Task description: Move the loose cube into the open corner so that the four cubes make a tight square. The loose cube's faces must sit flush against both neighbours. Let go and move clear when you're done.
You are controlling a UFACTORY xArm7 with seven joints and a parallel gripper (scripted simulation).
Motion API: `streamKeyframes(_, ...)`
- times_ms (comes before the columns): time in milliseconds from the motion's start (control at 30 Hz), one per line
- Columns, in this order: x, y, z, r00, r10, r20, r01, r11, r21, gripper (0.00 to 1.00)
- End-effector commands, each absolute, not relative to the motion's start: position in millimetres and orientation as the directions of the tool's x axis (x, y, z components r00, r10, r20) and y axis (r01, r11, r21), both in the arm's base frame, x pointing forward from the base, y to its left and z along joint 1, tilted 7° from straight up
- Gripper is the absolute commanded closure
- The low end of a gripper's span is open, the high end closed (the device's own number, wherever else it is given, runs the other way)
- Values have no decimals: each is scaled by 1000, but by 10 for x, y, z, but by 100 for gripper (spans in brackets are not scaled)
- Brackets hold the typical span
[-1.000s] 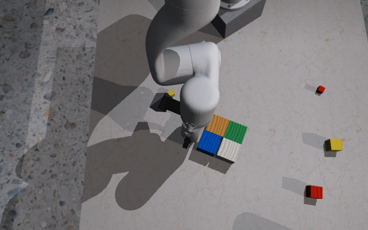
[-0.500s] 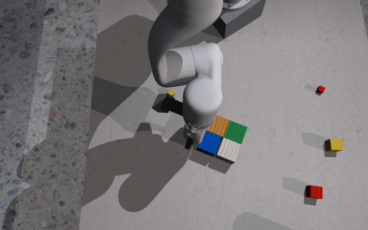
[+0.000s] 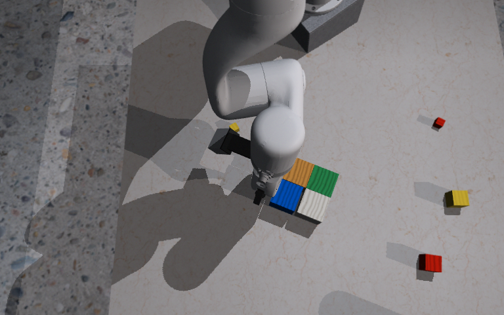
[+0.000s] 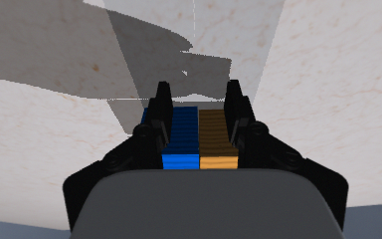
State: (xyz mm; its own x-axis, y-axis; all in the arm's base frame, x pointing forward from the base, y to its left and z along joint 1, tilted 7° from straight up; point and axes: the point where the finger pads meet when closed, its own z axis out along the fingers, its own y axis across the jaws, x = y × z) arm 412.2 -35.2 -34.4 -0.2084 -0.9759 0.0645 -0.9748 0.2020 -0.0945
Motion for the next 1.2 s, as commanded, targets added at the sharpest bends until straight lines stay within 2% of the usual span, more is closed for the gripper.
streamKeyframes(0, 4136, -352, -333, -208, -976, 64, -975, 202, -98, 50)
streamKeyframes(1167, 4148, -293, -337, -208, -976, 64, -975, 202, -98, 50)
